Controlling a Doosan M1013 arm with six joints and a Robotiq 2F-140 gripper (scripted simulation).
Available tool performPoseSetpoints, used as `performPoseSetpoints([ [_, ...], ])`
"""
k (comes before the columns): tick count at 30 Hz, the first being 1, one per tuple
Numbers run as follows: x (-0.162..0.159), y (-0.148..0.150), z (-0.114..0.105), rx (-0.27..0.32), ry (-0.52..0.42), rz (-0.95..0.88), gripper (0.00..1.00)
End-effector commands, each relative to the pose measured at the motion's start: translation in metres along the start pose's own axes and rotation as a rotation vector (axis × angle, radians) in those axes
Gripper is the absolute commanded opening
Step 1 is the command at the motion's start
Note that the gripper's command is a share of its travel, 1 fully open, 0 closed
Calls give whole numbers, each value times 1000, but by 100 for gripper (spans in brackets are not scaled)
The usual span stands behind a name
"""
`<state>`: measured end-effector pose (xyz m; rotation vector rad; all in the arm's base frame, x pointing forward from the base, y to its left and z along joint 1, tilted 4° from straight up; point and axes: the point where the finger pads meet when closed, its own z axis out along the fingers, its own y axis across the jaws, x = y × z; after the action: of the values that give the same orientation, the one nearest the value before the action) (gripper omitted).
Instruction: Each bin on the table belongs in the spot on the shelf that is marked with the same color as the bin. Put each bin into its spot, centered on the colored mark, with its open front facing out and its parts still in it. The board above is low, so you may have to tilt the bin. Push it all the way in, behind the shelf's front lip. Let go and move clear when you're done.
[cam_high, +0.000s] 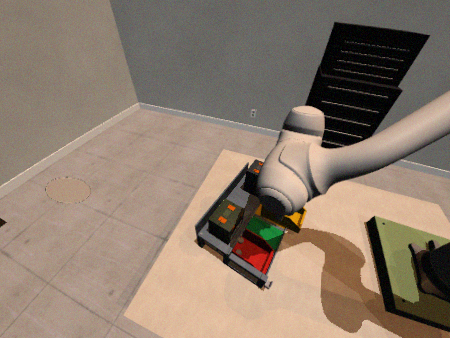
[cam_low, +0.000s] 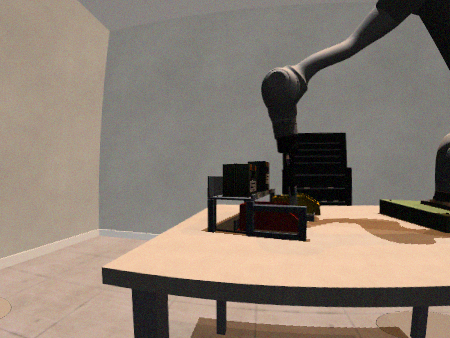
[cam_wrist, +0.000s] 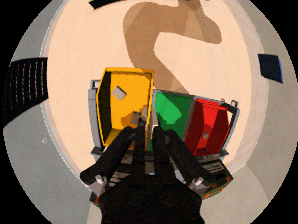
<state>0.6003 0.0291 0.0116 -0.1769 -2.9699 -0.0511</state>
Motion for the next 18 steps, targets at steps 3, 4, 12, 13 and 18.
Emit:
performPoseSetpoints([
  [3,0,0,0,0,0,0,15],
  [4,0,0,0,0,0,0,15],
  [12,0,0,-1,0,0,0,15],
  [13,0,0,-1,0,0,0,15],
  [18,0,0,-3,0,0,0,15],
])
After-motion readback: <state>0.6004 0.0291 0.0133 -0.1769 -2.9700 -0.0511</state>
